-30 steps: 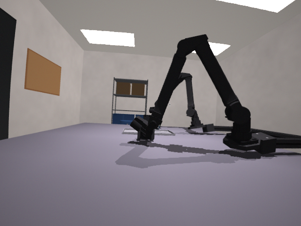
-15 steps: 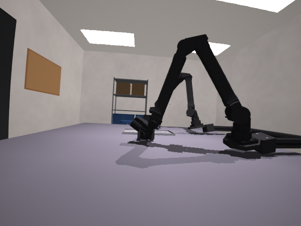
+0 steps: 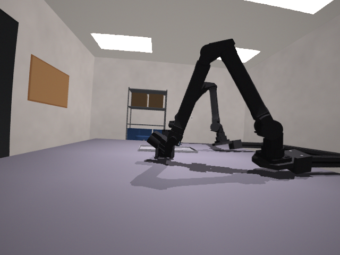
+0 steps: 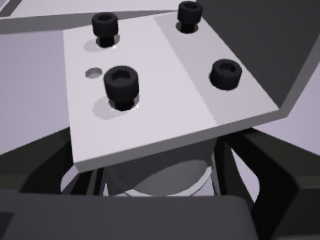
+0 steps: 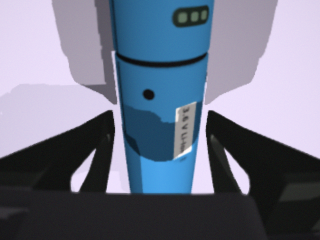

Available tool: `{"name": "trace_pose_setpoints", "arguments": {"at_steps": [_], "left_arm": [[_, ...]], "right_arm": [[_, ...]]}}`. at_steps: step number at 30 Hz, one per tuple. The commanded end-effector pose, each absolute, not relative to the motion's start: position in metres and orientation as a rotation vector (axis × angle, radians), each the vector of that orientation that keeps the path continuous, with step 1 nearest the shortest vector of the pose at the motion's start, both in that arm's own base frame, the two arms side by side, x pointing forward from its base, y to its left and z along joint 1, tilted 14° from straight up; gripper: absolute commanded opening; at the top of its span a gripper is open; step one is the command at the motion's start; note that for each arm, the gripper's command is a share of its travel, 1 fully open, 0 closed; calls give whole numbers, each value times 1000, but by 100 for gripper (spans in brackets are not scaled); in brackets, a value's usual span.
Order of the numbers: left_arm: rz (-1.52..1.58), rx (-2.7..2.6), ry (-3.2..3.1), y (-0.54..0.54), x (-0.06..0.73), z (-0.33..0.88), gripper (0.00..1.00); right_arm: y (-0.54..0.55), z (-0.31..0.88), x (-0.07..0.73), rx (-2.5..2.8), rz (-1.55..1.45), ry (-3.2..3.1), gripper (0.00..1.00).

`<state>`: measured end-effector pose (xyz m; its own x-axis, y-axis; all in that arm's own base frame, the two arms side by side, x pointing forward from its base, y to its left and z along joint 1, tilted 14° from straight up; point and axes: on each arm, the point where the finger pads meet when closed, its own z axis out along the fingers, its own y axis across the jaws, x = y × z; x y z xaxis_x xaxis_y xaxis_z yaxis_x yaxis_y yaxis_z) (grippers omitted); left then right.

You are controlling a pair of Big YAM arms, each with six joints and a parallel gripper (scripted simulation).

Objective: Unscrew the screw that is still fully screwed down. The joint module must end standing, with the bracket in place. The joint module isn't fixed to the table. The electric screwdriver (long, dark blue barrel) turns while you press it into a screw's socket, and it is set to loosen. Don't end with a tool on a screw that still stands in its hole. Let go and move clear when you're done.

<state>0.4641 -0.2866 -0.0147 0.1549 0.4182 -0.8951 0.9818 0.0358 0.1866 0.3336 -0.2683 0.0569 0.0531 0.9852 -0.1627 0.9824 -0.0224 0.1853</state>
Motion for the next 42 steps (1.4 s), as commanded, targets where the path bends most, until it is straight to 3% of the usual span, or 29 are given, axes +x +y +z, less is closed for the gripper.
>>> {"name": "trace_pose_setpoints", "arguments": {"at_steps": [1, 2, 42], "left_arm": [[-767, 1525, 1392, -286, 478, -16, 59], [-767, 1525, 1392, -286, 478, -16, 59], [-767, 1525, 1392, -286, 478, -16, 59]], "right_arm": [[-274, 52, 335, 2083, 17, 2003, 55], [-274, 52, 335, 2083, 17, 2003, 46], [-274, 52, 335, 2084, 17, 2003, 44]]}}
